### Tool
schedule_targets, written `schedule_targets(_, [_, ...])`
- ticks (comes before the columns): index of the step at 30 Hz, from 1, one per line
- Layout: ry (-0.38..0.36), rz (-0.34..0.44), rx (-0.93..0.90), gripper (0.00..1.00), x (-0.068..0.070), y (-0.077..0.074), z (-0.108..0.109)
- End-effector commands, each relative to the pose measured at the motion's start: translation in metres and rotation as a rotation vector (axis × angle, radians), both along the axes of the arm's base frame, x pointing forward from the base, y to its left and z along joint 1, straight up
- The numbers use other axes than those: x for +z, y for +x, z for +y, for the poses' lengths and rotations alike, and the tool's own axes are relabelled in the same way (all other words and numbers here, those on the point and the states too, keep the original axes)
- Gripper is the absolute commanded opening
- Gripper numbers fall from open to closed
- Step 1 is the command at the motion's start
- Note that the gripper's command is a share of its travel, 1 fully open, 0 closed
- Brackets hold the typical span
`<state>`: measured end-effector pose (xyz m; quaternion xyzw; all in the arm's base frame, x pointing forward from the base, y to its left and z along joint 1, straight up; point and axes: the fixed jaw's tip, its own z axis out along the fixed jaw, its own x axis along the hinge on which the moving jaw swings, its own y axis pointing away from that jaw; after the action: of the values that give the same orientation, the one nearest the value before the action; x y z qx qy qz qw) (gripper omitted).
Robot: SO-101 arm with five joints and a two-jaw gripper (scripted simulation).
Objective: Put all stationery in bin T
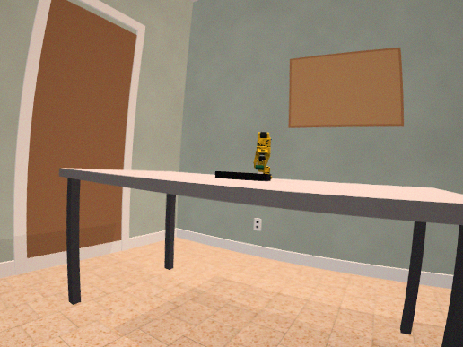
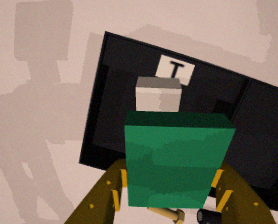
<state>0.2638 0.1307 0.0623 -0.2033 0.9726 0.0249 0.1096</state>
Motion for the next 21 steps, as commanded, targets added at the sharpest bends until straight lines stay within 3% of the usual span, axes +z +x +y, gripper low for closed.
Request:
schedule_targets(1, [0.026, -0.048, 0.004, 0.00, 0.013, 0.003, 0.005])
schedule_targets(8, [0.026, -0.048, 0.004, 0.00, 0.013, 0.003, 0.005])
schedule_targets(9, [0.058, -0.103, 0.011, 0.00, 0.025, 0.006, 0.013])
schedule_targets(21, [0.058, -0.103, 0.011, 0.00, 0.025, 0.006, 0.013])
